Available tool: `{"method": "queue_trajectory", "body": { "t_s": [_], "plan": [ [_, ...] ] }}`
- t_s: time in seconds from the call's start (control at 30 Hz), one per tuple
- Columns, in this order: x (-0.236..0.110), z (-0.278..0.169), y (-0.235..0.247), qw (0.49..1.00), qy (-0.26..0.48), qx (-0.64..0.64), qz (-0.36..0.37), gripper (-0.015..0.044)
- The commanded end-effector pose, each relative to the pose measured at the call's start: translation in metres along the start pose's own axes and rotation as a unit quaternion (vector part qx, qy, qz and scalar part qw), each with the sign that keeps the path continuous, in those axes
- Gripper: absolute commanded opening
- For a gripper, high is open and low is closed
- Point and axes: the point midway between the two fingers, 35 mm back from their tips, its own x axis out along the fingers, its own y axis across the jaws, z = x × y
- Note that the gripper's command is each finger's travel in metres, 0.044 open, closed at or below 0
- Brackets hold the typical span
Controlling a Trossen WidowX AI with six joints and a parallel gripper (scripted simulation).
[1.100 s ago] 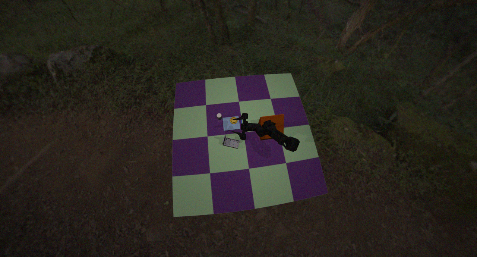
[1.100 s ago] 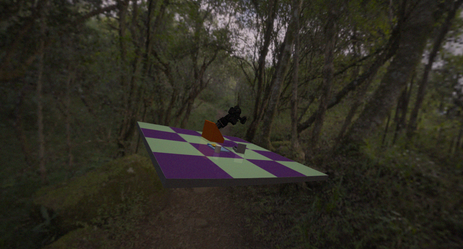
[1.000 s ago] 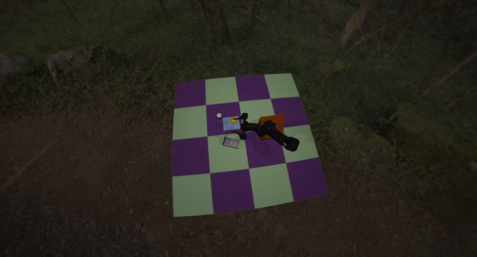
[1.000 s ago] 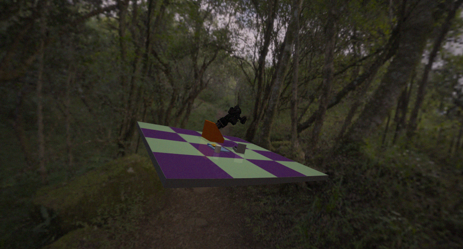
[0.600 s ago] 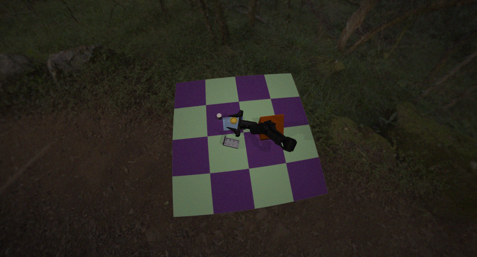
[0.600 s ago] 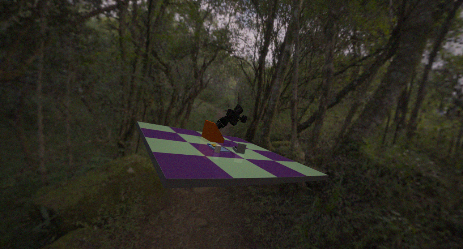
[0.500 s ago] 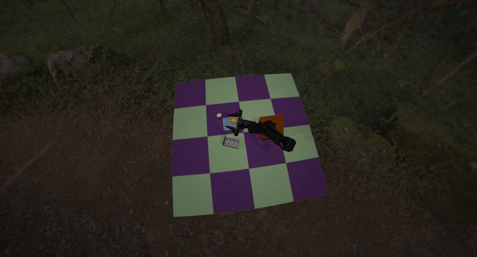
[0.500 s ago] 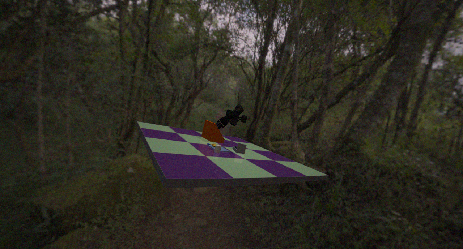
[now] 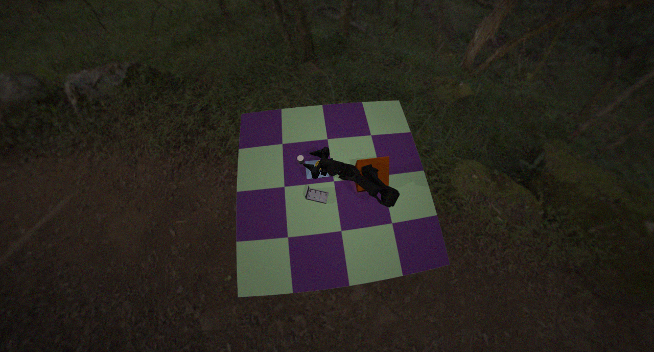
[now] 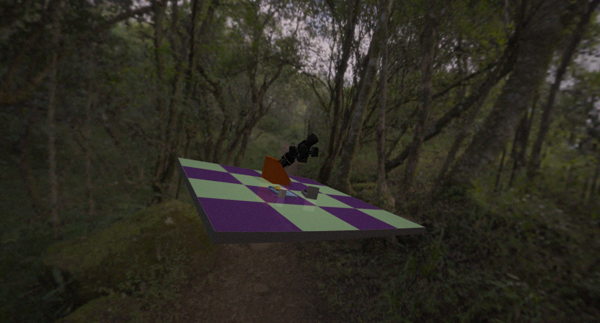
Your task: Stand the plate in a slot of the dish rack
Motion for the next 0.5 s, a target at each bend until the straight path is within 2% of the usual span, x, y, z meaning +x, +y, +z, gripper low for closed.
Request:
{"method": "queue_trajectory", "body": {
  "t_s": [0.0,0.47],
  "plan": [
    [0.009,0.003,0.009,0.998,-0.026,0.042,0.026,0.04],
    [0.032,0.011,0.043,0.963,-0.101,0.207,0.138,0.04]
  ]
}}
